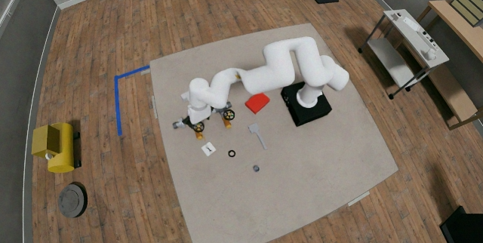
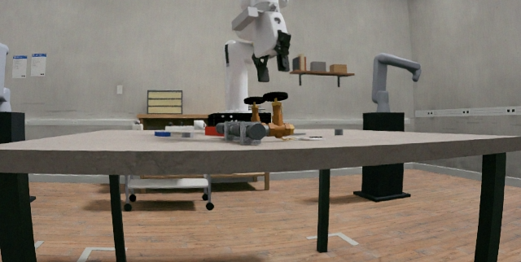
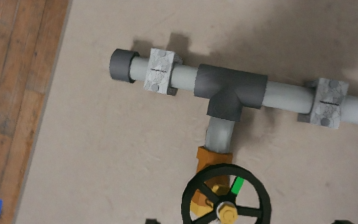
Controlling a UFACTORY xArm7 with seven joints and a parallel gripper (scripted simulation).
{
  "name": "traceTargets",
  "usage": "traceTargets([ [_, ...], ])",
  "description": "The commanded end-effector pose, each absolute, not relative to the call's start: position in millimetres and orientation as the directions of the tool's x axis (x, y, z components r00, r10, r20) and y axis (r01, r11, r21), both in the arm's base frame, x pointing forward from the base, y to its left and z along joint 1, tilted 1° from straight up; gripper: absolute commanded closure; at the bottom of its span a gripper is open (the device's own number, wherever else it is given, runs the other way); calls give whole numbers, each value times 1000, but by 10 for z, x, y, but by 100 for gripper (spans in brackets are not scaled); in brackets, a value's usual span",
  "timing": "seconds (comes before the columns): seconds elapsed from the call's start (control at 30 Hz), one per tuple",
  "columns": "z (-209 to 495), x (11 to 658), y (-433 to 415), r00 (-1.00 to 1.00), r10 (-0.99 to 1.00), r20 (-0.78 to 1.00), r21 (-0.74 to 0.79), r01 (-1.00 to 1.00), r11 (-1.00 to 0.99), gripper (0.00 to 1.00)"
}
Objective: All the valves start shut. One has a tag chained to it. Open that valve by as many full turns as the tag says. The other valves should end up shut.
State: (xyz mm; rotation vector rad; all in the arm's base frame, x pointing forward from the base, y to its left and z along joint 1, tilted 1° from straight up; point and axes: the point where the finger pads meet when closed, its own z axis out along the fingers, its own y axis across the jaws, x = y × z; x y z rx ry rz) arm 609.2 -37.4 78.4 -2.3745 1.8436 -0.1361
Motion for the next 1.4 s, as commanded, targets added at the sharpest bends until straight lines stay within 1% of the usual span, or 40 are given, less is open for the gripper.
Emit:
traceTargets([
  [0.0, 801, 6108, -377, 62, -998, 11, -183, -981, -63, 0],
  [0.6, 757, 6116, -376, 62, -998, 11, -182, -981, -63, 0],
  [1.37, 312, 6198, -370, 62, -998, 11, -182, -981, -63, 0],
])
